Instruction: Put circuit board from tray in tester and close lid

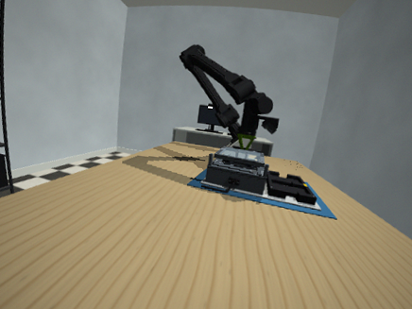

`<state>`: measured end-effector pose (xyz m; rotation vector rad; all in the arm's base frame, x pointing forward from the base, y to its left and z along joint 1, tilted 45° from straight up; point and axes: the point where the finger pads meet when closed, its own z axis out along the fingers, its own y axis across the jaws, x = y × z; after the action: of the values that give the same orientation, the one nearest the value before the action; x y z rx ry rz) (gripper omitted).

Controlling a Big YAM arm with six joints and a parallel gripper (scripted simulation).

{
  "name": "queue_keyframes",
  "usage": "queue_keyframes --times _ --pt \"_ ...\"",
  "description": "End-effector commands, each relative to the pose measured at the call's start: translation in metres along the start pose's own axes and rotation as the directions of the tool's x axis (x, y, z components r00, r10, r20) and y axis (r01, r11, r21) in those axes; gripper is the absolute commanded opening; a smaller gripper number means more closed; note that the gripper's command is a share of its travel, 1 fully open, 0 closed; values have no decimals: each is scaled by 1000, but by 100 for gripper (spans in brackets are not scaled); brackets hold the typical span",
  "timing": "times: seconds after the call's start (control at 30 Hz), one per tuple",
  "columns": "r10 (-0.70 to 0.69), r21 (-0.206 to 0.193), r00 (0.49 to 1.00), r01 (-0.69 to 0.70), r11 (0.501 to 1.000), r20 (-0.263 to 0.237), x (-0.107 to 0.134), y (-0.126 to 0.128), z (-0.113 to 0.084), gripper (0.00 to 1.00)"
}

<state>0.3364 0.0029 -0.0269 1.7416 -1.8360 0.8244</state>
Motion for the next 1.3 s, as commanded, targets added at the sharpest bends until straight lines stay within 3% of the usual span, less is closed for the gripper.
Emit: queue_keyframes --times 0.0,1.27 --pt "14 -29 1000 -13 999 12 -1 -7 20 0" --pt "14 -29 1000 -14 999 12 -1 -7 23 0"
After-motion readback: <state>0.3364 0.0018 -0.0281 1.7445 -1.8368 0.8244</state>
